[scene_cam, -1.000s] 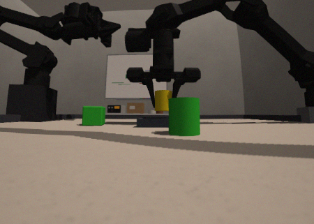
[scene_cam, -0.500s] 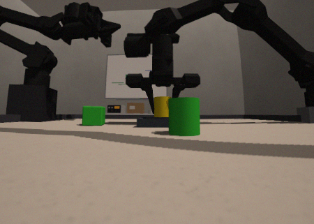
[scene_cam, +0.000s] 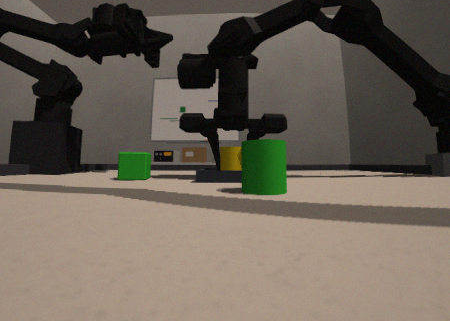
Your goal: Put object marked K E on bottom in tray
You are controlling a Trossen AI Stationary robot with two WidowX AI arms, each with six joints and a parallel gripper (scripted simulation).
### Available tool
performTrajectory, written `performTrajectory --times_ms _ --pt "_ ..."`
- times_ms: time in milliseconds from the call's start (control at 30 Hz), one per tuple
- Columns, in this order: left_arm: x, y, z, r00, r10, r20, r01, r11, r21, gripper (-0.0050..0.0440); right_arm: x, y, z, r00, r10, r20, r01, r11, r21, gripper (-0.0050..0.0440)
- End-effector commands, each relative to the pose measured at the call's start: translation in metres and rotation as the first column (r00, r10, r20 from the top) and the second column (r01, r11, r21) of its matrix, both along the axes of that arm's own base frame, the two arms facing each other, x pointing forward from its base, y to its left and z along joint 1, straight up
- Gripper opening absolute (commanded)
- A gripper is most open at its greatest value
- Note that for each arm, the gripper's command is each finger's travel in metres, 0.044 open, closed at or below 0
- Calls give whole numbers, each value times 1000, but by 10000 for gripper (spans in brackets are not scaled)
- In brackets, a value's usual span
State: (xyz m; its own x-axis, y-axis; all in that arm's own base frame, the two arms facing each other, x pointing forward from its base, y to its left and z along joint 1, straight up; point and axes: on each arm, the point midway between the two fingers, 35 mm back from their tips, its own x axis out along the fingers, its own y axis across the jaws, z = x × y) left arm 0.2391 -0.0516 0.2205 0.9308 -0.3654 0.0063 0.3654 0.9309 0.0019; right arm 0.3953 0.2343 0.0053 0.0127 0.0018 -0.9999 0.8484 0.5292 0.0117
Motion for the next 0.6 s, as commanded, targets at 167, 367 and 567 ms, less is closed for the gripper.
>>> performTrajectory --times_ms 167,367,567 --pt "0 0 3 1000 0 6 0 1000 0 -50 3 2 10 1000 0 23 0 1000 13 219" --pt "0 0 3 1000 0 6 0 1000 0 -50 3 2 10 1000 0 23 0 1000 13 363" --pt "0 0 3 1000 0 6 0 1000 0 -50 3 2 10 1000 0 23 0 1000 13 400"
